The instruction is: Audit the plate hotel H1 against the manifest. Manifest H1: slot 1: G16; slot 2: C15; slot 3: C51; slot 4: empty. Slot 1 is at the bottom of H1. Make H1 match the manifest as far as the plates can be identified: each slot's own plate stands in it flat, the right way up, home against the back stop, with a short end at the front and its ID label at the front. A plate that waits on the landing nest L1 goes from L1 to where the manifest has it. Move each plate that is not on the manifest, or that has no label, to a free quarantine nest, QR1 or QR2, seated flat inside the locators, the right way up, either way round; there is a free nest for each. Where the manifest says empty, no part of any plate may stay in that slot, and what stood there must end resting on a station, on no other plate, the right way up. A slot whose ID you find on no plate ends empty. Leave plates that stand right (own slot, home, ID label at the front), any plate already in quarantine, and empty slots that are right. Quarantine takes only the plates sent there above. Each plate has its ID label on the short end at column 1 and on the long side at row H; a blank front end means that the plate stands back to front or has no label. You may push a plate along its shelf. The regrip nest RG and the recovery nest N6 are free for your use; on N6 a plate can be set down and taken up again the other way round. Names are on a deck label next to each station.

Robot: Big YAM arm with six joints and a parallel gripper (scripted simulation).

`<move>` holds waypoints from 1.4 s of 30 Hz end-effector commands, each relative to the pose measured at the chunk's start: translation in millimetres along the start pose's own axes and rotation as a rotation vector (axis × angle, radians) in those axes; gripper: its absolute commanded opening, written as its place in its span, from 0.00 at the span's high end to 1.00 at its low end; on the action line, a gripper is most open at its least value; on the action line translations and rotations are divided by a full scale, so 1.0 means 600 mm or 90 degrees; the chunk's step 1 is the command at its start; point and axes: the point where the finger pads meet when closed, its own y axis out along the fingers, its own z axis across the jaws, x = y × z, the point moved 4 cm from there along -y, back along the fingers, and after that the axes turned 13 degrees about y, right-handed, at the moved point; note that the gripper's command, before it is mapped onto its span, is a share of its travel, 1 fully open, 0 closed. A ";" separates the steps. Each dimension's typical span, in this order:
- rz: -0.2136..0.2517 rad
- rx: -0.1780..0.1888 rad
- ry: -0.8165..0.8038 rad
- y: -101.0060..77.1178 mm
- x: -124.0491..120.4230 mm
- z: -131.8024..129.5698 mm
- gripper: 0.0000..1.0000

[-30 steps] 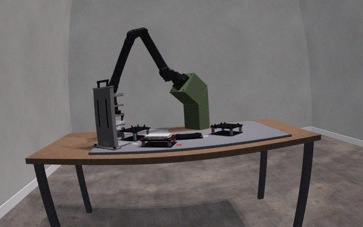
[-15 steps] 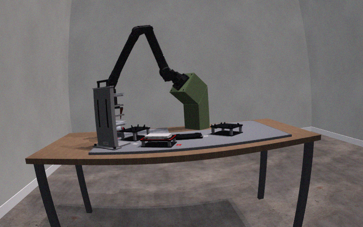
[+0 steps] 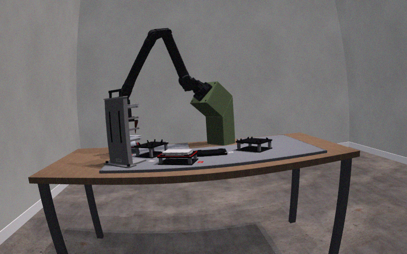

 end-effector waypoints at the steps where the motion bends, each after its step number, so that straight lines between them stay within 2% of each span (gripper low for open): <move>1: -0.001 0.018 -0.009 -0.014 -0.002 0.017 0.00; 7: -0.001 0.018 -0.009 -0.014 -0.002 0.017 0.00; 8: -0.006 0.016 -0.009 -0.028 0.015 0.007 0.00; 22: -0.002 0.033 -0.018 -0.100 0.003 0.029 0.00; 24: -0.002 0.033 -0.018 -0.100 0.003 0.029 0.00; 39: -0.003 0.037 -0.022 -0.171 -0.001 0.032 0.00; 42: -0.003 0.038 -0.022 -0.175 -0.001 0.032 0.00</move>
